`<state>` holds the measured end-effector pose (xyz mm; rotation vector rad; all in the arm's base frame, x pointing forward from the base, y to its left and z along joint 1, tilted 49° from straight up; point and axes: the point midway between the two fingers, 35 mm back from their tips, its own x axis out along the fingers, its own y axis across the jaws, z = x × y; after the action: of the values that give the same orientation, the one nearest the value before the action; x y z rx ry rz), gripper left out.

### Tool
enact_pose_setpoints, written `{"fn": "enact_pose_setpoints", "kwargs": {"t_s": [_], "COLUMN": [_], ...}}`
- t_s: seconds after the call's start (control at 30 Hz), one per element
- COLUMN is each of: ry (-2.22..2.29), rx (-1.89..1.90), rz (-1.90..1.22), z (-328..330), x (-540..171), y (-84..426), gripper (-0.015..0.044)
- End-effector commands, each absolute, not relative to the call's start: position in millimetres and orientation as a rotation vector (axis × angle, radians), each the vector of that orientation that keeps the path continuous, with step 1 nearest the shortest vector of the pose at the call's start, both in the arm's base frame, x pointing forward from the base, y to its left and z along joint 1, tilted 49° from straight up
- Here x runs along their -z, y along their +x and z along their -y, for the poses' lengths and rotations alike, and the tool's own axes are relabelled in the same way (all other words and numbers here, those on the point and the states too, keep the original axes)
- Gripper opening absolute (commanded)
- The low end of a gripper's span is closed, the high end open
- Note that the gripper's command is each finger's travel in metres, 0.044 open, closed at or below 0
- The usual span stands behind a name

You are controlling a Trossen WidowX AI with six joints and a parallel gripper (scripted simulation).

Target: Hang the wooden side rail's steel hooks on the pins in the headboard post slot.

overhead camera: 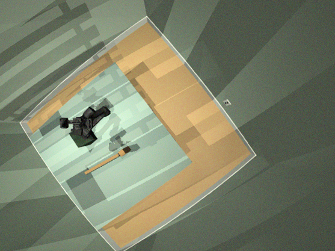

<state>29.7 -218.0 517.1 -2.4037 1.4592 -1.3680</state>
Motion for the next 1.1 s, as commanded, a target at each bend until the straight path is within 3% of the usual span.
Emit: {"fn": "enact_pose_setpoints", "kwargs": {"t_s": [0.0, 0.47, 1.07], "ry": [-2.457, -2.654, -2.707], "rx": [1.191, 0.540, -0.067], "rz": [-1.398, -0.970, -0.298], "z": [235.7, 251.4, 179.8], "x": [-493.4, -394.3, -281.6], "y": [52.4, 158.3, 255.2], "gripper": [0.0440, 0.0440, 0.0440]}}
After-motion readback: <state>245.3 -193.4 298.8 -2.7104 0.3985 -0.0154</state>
